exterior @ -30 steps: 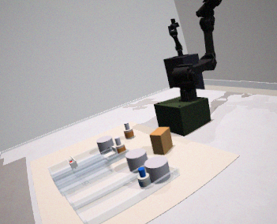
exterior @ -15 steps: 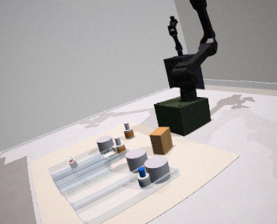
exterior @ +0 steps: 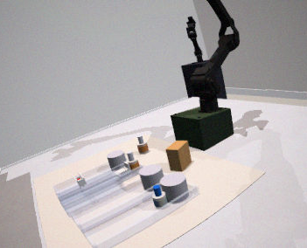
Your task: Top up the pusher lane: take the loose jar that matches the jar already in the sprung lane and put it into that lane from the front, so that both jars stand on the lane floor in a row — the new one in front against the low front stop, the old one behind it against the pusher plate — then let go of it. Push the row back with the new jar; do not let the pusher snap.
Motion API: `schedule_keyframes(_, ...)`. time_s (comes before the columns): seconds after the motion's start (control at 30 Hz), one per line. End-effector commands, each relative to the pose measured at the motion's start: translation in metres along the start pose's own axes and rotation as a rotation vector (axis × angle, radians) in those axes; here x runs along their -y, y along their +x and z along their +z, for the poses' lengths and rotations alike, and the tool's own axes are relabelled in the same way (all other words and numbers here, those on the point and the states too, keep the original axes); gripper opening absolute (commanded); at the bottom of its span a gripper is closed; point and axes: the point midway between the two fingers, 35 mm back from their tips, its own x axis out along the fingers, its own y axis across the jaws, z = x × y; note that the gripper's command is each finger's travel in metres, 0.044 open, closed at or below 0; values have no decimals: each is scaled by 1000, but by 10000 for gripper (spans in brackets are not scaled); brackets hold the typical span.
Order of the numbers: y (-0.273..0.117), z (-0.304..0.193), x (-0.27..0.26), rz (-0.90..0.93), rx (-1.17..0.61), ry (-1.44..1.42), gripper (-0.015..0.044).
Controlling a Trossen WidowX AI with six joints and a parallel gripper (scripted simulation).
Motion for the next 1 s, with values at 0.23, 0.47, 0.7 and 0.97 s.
schedule_keyframes(0.23,58,34,159,-436,29,-148,440)
schedule_keyframes(0.47,59,45,249,-681,-21,-220,440)
schedule_keyframes(0.7,28,46,364,-1006,-178,-295,440)
schedule_keyframes(0.97,-47,29,476,-1328,-487,-324,440)
